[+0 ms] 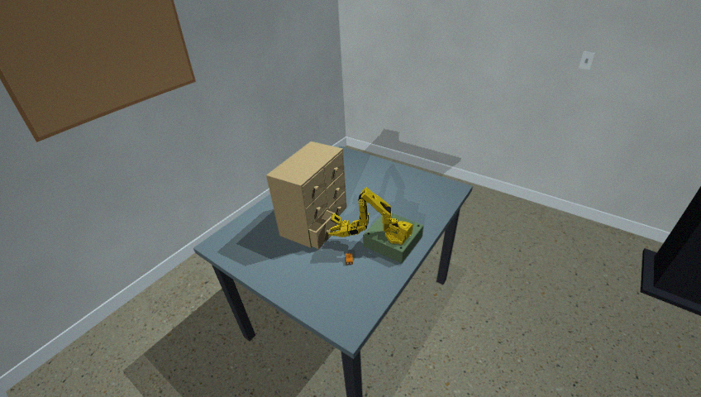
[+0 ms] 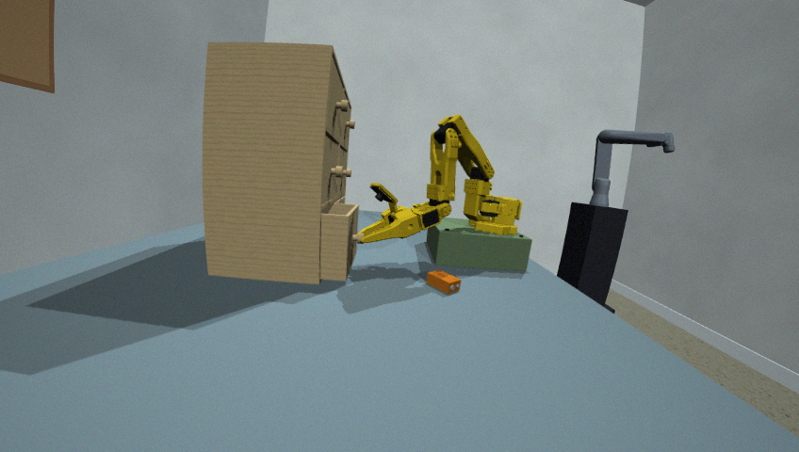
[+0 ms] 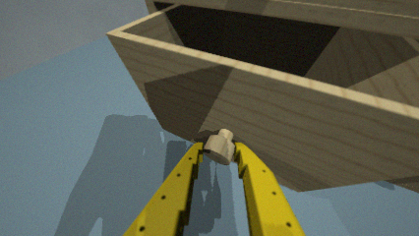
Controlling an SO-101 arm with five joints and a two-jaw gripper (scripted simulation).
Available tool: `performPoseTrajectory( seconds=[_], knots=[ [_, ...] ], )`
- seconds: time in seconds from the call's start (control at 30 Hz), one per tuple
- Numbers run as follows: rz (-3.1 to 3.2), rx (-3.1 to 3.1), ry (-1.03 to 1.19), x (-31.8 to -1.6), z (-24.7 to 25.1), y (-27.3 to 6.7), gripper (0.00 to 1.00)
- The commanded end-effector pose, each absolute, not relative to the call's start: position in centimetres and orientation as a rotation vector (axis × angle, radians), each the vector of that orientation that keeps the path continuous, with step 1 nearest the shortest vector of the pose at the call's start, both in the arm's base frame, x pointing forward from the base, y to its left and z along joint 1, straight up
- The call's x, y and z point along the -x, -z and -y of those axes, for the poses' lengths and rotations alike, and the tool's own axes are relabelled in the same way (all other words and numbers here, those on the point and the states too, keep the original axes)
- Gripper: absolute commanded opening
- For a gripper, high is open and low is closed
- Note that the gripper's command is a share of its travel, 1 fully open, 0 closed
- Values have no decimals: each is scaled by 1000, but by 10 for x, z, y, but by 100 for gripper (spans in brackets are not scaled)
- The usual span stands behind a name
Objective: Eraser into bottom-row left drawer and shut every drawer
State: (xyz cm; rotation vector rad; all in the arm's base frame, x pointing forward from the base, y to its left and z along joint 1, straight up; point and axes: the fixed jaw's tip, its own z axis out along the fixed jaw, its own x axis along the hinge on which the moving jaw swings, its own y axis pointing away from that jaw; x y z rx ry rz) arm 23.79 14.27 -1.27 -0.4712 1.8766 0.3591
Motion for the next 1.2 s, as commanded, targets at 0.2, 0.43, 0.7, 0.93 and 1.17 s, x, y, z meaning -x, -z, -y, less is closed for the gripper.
performPoseTrajectory(
  seconds=[0.2, 0.43, 0.7, 0.93, 1.17],
  knots=[
    [-1878, 453, -330, -249, -139, 13, 0],
    [-1879, 450, -328, -253, -140, 13, 0],
    [-1880, 442, -322, -260, -141, 13, 0],
    [-1881, 440, -321, -262, -141, 13, 0],
    [-1882, 434, -316, -268, -142, 13, 0]
  ],
)
